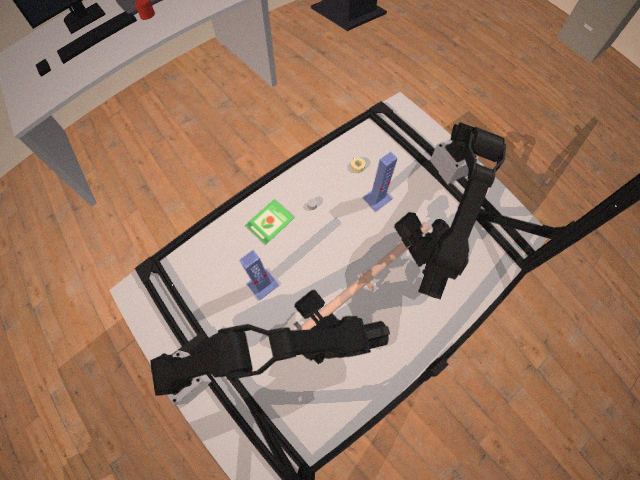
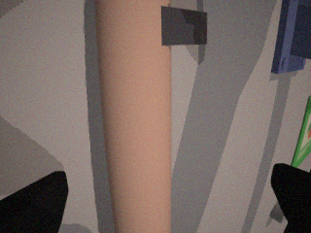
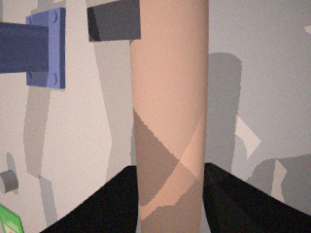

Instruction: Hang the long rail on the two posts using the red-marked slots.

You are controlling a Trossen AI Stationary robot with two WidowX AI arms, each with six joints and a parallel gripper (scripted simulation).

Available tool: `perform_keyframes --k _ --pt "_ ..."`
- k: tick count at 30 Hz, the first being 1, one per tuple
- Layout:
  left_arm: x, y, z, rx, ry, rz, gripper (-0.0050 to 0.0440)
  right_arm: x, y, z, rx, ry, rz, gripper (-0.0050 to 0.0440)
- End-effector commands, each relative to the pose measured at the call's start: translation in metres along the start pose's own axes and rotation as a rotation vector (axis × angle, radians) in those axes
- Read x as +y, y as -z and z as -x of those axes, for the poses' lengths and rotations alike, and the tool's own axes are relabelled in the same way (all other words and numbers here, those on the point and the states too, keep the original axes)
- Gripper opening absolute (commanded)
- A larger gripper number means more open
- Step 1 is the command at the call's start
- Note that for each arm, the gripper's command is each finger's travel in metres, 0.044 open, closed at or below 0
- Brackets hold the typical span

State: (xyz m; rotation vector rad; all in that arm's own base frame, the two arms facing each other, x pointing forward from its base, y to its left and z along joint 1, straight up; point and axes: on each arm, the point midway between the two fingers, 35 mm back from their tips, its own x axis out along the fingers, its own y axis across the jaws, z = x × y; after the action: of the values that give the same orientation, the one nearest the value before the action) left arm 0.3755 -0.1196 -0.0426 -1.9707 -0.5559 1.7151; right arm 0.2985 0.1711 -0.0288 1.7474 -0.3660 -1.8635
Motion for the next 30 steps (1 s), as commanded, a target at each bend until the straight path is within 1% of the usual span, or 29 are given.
perform_keyframes --k 1,17,19,24,26,30 --pt "0.01 -0.001 -0.001 -0.002 -0.038 0.008 0.044 0.001 0.001 0.0 0.004 -0.007 -0.001 0.0" --pt "0.01 -0.001 0.0 -0.002 -0.038 0.008 0.044 0.001 0.001 0.0 0.004 -0.007 -0.001 0.0" --pt "0.01 -0.001 0.009 -0.002 -0.038 0.008 0.044 0.001 0.001 0.0 0.004 -0.007 -0.001 0.0" --pt "0.007 -0.003 0.045 -0.001 -0.037 0.009 0.044 0.001 0.001 0.0 0.004 -0.007 -0.001 0.0" --pt "0.006 -0.003 0.049 -0.001 -0.037 0.009 0.044 0.001 0.001 0.0 0.004 -0.007 -0.001 0.0" --pt "0.007 -0.003 0.049 -0.001 -0.037 0.009 0.044 0.001 0.001 0.0 0.004 -0.007 -0.001 0.0"
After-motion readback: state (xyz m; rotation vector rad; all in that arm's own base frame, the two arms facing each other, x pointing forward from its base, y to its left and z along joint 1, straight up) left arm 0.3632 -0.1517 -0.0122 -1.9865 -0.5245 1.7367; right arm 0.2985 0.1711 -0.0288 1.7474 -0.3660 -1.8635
